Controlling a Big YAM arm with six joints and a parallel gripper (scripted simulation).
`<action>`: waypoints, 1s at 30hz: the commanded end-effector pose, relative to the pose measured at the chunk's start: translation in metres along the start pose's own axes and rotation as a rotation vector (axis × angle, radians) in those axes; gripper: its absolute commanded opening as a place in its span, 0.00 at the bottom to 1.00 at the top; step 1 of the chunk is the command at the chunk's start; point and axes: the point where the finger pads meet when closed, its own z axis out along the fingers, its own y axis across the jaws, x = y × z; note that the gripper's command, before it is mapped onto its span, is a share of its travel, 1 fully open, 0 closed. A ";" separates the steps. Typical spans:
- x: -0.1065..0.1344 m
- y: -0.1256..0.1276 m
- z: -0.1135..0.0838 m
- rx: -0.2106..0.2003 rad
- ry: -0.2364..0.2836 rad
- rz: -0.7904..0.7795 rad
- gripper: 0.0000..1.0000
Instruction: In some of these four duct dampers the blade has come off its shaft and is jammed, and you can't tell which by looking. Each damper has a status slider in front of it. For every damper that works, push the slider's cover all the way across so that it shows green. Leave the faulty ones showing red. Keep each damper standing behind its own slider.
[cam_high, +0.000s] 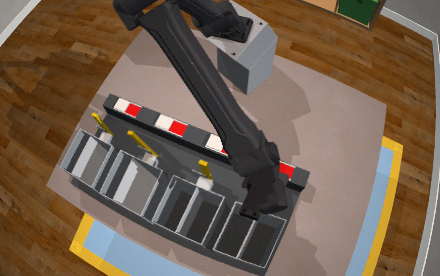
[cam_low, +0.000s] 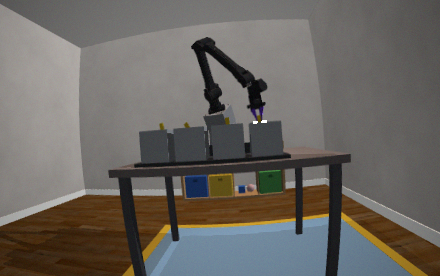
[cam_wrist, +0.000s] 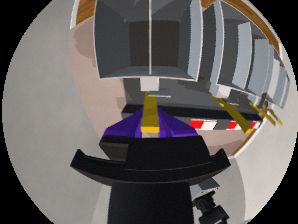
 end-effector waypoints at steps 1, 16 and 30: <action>-0.001 -0.007 0.006 -0.014 0.001 0.004 0.17; -0.004 -0.016 0.002 -0.107 -0.009 0.007 0.17; 0.001 -0.025 0.010 -0.196 0.004 0.001 0.17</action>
